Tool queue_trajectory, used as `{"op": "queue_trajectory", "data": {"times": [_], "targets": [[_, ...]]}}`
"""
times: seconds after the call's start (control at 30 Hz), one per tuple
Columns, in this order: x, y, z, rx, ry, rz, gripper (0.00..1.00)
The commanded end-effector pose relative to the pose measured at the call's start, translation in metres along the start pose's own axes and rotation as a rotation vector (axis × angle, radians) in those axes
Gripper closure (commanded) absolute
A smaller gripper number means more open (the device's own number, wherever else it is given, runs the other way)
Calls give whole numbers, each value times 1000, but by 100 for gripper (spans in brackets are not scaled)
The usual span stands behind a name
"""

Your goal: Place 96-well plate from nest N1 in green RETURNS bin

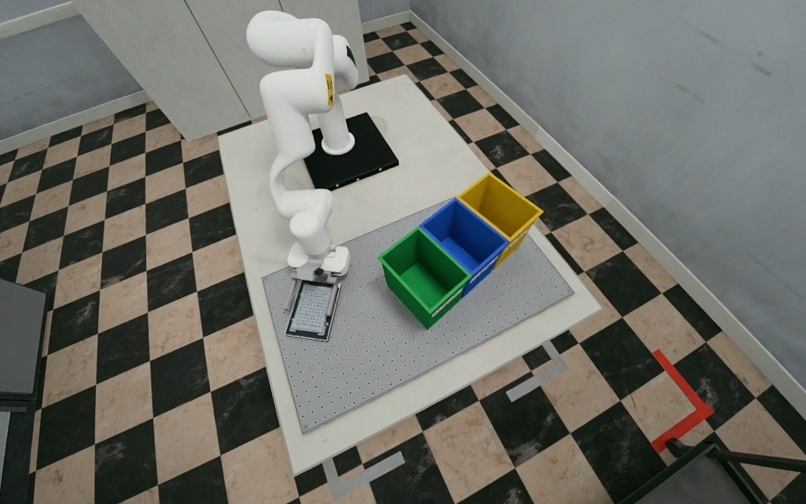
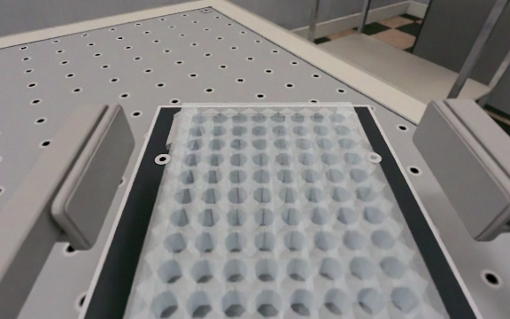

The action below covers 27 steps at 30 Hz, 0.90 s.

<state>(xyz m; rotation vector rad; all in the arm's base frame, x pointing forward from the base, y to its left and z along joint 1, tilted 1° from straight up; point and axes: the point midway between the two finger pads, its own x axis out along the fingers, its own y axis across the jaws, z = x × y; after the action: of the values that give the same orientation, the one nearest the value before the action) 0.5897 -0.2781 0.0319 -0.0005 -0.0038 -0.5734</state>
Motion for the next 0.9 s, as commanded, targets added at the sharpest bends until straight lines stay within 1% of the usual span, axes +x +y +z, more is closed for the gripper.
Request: {"op": "queue_trajectory", "data": {"times": [0.0, 0.7, 0.87], "targets": [[1, 0, 0, 13, -2, 0, 63], [1, 0, -13, 13, -2, 0, 63], [1, 0, -13, 13, -2, 0, 63]]}}
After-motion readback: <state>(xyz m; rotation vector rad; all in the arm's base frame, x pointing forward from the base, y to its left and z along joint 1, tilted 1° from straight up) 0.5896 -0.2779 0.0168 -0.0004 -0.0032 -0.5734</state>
